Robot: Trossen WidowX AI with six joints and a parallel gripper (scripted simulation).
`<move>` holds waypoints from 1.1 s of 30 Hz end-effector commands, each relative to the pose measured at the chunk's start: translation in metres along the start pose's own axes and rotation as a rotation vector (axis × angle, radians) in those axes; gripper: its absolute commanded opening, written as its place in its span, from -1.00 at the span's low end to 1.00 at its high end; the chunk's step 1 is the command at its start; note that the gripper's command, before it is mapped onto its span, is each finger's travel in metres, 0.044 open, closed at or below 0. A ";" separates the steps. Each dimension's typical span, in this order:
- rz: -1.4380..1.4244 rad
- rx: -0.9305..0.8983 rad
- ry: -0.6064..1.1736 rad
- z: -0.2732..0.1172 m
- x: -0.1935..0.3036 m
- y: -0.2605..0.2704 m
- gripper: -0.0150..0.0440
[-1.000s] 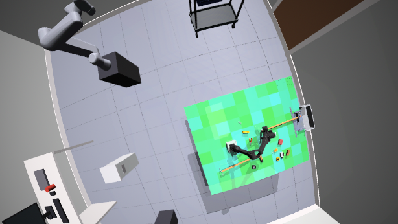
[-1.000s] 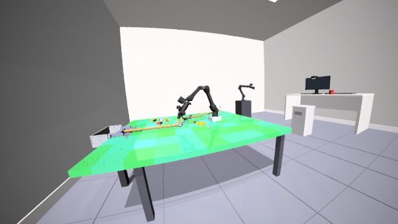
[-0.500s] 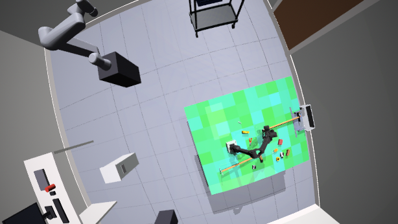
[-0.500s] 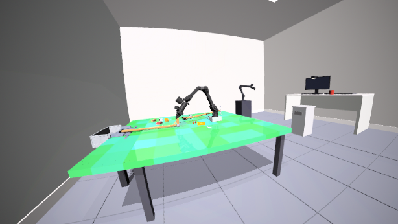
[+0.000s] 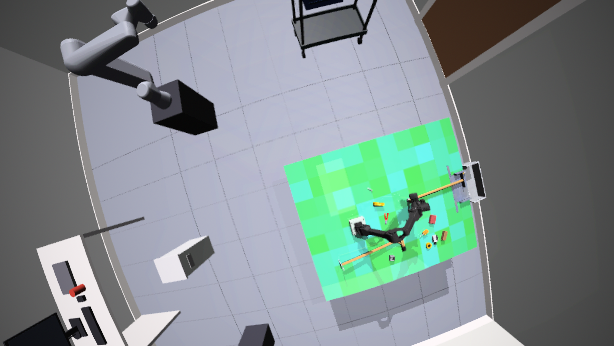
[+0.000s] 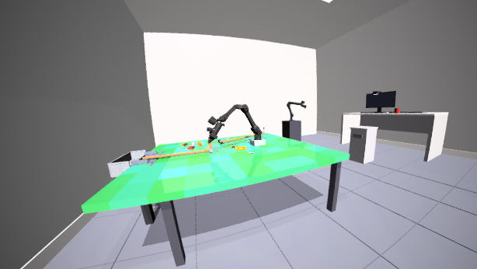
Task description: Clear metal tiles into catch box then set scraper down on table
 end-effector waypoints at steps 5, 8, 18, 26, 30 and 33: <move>-0.002 -0.003 -0.022 0.004 -0.016 0.000 -0.49; -0.002 -0.003 -0.022 0.007 -0.019 0.000 -0.49; -0.002 -0.003 -0.023 0.015 -0.030 -0.001 -0.49; -0.002 -0.003 -0.024 0.022 -0.037 -0.002 -0.49; -0.002 -0.003 -0.025 0.026 -0.041 -0.002 -0.49; 0.000 0.000 -0.008 0.026 -0.035 -0.002 -0.49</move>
Point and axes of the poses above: the point midway between the two fingers, 35 mm back from their tips, its own z axis out along the fingers, its own y axis across the jaws, x = y × z, the point moved 7 cm from there along -z, back along the fingers
